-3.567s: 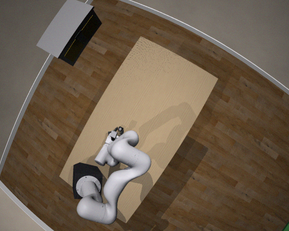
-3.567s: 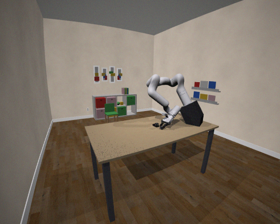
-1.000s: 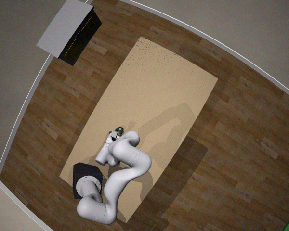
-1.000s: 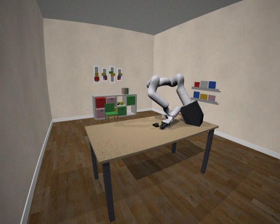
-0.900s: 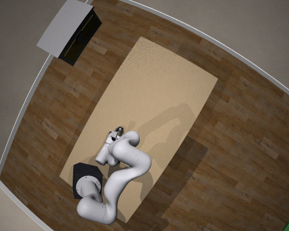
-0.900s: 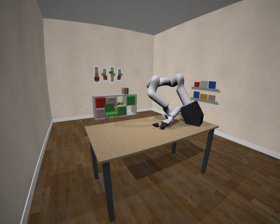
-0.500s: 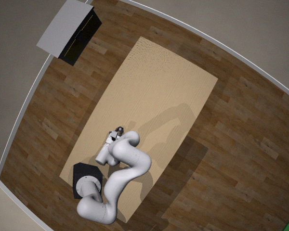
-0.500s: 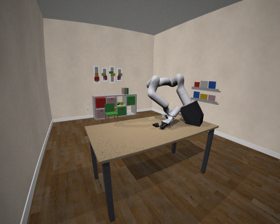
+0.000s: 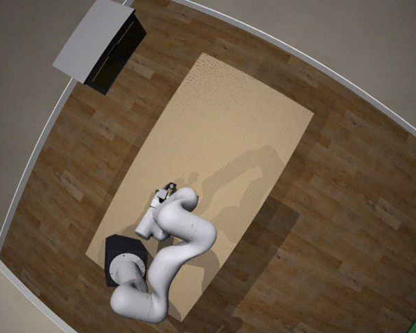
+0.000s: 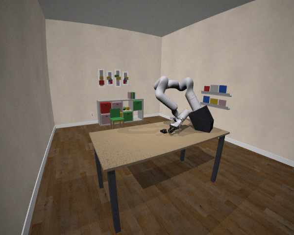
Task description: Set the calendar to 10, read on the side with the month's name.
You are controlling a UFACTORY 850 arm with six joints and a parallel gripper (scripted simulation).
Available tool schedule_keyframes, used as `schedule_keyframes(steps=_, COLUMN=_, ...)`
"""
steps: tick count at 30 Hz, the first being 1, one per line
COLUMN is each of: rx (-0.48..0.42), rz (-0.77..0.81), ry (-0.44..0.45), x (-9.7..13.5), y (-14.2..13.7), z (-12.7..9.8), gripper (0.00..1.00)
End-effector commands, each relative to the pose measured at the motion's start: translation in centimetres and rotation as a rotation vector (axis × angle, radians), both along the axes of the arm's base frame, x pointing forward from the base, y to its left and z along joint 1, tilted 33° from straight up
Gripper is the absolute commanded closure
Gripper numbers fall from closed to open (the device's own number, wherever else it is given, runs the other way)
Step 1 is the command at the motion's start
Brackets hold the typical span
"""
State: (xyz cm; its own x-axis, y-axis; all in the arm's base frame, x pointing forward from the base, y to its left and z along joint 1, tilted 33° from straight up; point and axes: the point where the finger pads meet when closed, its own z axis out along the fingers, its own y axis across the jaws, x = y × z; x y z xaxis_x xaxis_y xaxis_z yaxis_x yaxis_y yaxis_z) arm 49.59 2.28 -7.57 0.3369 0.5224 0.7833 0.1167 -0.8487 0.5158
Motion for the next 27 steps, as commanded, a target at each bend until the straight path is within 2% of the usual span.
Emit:
schedule_keyframes(steps=1, rx=0.000, rz=-0.001, ry=0.001, x=-0.4, y=0.6, z=1.2, gripper=0.71)
schedule_keyframes(steps=10, rx=0.000, rz=-0.001, ry=0.001, x=-1.0, y=1.8, z=3.2, gripper=0.71)
schedule_keyframes(steps=23, rx=0.000, rz=-0.001, ry=0.001, x=-1.0, y=1.9, z=3.3, gripper=0.71)
schedule_keyframes(steps=27, rx=-0.009, rz=-0.018, ry=0.031, x=-0.9, y=1.9, z=3.3, gripper=0.71)
